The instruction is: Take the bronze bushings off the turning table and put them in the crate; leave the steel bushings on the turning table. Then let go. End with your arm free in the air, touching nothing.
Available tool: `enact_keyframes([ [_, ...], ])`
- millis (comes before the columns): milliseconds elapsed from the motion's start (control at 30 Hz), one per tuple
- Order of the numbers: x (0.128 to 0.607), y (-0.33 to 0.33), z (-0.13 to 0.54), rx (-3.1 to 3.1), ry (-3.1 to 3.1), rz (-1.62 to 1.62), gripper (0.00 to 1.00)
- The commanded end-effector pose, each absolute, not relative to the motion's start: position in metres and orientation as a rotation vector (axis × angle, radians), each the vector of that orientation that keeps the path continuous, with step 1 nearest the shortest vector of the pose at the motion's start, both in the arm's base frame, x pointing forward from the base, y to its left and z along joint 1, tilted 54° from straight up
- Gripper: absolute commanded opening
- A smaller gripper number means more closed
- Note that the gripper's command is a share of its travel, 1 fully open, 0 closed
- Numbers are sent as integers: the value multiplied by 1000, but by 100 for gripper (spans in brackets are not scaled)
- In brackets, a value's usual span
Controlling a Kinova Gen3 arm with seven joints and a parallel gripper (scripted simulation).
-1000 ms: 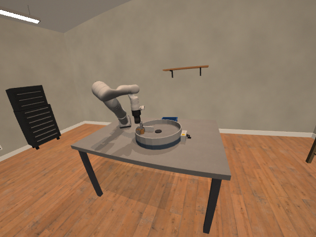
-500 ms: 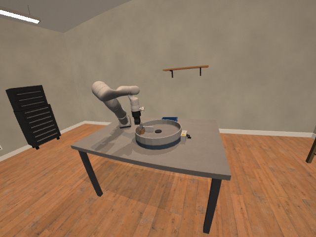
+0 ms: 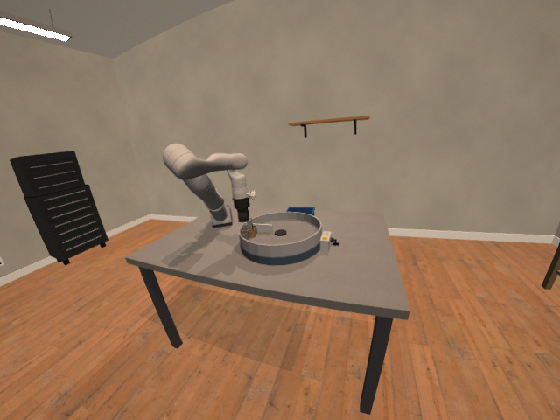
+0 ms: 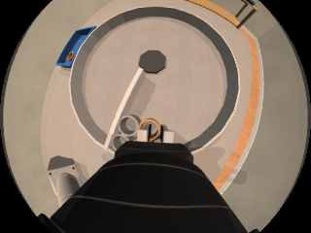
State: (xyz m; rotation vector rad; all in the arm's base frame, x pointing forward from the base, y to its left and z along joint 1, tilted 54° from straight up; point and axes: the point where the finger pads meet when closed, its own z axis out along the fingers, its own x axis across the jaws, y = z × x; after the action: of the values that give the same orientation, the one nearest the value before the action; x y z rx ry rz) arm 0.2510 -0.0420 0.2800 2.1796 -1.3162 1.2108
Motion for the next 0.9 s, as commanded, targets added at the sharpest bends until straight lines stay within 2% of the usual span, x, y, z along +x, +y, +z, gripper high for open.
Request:
enact_keyframes([
  [0,252,-42,279,2180,-1316,1211,45],
  [867,258,-50,272,2180,-1316,1211,45],
])
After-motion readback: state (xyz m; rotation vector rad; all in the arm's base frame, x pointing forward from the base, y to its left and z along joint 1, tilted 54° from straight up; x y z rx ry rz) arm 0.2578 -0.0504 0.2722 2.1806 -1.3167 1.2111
